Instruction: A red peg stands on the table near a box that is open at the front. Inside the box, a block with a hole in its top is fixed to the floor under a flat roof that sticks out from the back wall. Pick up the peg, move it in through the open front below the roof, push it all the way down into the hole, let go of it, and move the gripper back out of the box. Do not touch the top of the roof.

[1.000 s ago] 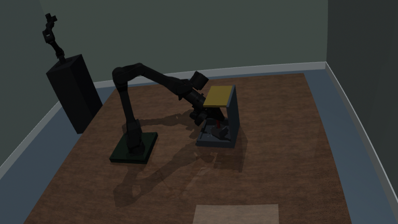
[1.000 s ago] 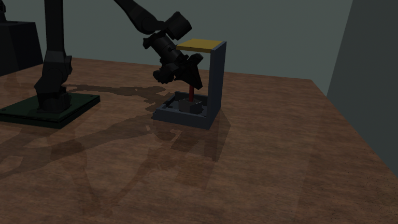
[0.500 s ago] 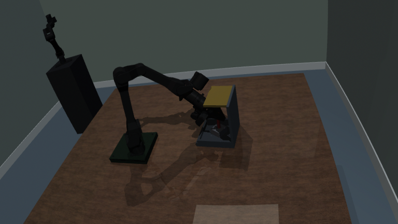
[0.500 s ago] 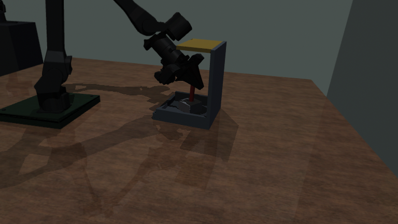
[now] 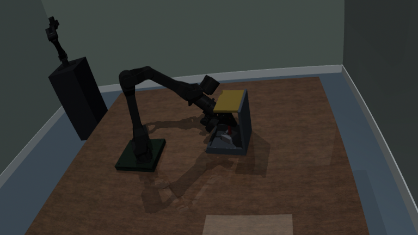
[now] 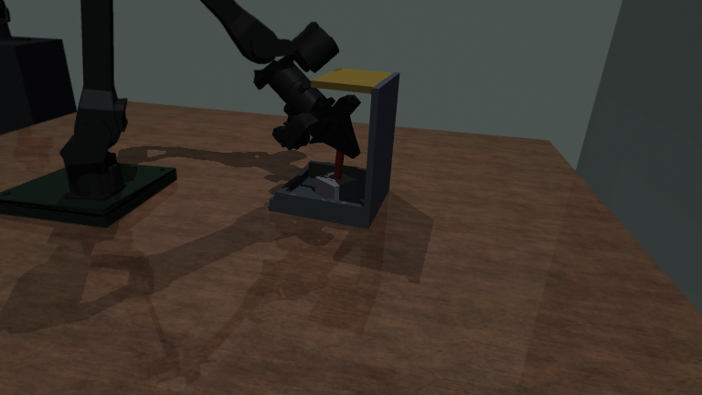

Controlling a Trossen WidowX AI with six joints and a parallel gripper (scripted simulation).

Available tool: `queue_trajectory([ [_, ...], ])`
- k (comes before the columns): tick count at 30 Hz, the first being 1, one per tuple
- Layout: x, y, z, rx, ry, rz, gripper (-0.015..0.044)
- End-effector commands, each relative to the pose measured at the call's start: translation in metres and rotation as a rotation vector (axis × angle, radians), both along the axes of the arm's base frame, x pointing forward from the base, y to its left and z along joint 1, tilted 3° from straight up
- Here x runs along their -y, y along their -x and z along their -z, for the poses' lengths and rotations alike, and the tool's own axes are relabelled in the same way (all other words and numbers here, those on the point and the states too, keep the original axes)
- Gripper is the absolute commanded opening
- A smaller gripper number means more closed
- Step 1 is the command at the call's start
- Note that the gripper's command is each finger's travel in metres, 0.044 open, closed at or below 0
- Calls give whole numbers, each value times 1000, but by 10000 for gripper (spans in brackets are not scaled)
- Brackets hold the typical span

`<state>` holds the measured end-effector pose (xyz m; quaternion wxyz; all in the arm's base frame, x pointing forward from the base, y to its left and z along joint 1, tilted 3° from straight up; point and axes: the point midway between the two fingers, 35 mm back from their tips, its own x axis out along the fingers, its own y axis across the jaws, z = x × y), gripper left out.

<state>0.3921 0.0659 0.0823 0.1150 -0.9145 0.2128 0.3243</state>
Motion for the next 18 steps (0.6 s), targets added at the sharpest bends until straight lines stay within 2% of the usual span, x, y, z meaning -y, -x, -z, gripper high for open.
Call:
queue_trajectory([
  [1,0,4,10,-28,2,-8,0],
  [18,-1,4,17,-29,2,-8,0],
])
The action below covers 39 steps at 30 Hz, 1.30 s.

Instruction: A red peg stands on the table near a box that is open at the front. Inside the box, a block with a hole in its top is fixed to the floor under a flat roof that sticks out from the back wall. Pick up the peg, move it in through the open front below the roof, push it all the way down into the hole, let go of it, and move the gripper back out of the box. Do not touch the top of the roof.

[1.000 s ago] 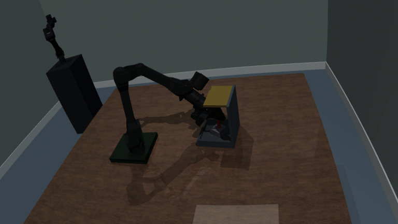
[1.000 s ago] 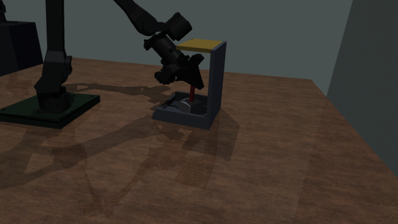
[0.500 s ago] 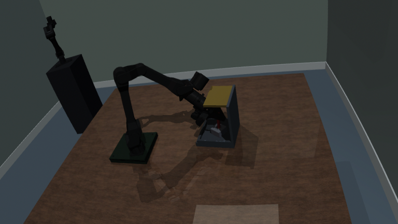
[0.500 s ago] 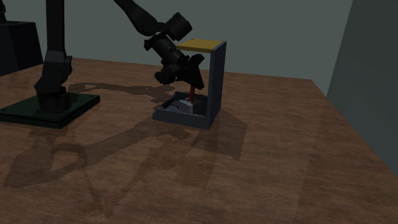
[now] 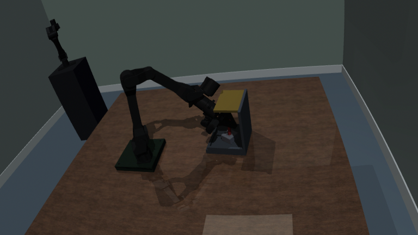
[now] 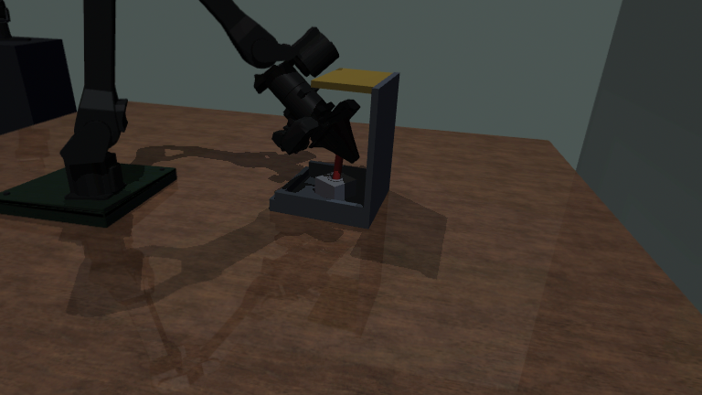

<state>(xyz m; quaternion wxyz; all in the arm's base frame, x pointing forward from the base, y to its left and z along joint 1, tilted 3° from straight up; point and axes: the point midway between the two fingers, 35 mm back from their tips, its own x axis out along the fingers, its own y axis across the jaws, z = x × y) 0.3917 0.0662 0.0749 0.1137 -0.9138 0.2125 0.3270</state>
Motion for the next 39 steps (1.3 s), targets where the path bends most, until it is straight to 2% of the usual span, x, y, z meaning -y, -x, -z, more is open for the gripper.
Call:
queue_trajectory([
  [1,0,3,10,-23,2,-6,0],
  [39,0,3,13,-23,2,-6,0],
])
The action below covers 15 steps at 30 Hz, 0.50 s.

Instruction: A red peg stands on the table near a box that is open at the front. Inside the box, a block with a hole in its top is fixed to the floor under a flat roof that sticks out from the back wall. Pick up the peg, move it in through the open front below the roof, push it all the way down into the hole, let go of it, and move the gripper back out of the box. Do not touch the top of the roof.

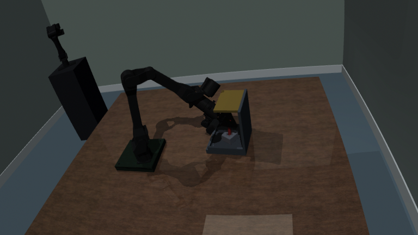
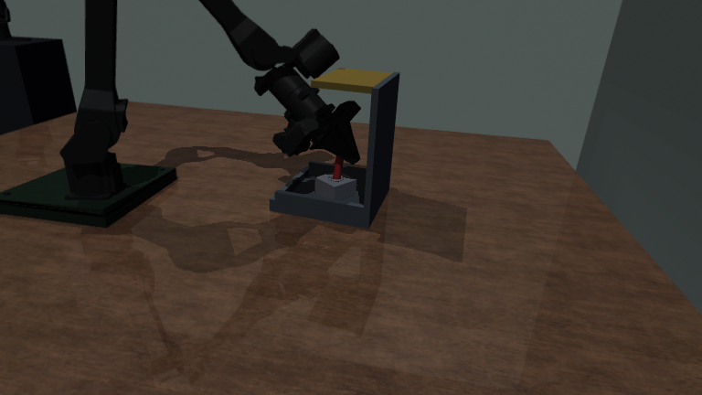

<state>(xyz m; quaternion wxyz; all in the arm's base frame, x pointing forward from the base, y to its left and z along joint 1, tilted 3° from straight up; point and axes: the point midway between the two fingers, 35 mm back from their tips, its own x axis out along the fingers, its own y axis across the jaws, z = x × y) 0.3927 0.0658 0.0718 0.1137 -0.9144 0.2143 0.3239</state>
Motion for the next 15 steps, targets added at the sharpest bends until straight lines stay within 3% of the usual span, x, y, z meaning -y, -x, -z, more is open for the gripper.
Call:
queue_trajectory([
  [1,-1,5,10,-28,-1,-10,0],
  [13,-1,5,11,-28,-1,-10,0],
  [15,0,0,0,0,0,0,52],
])
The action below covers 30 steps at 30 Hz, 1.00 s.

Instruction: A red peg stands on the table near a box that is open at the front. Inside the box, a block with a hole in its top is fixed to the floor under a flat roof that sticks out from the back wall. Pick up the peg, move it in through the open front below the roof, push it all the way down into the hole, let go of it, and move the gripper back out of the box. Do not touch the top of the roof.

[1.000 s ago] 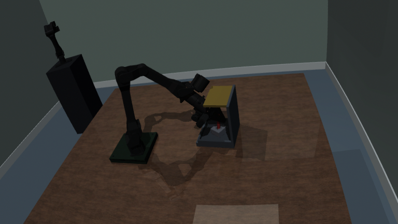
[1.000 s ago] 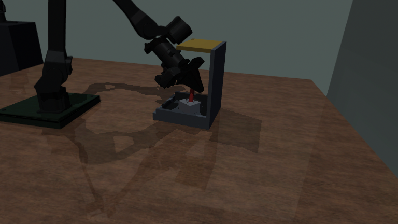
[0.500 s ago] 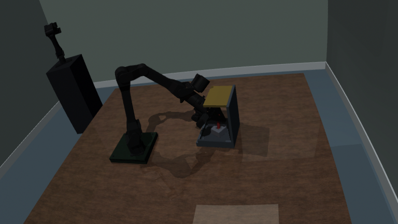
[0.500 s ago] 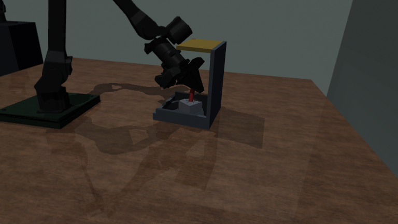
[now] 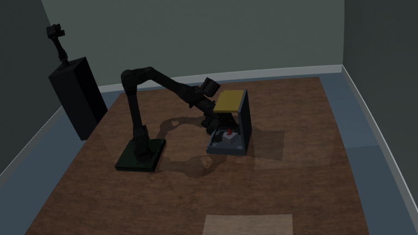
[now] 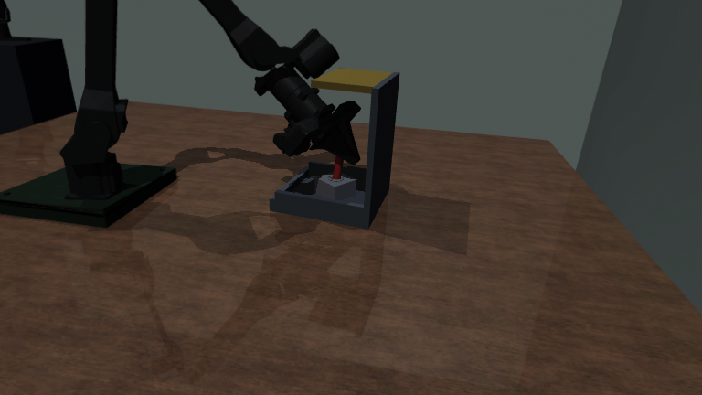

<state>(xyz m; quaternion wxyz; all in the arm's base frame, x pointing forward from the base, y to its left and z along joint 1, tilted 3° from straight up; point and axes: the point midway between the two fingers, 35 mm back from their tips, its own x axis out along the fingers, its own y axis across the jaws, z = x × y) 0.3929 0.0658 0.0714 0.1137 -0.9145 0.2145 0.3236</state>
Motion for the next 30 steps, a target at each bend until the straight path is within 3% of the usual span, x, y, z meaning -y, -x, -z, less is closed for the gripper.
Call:
queue_trajectory([
  [1,0,0,0,0,0,0,79],
  [7,0,0,0,0,0,0,220],
  [30,-6,18,-31,-21,-2,-7,220],
])
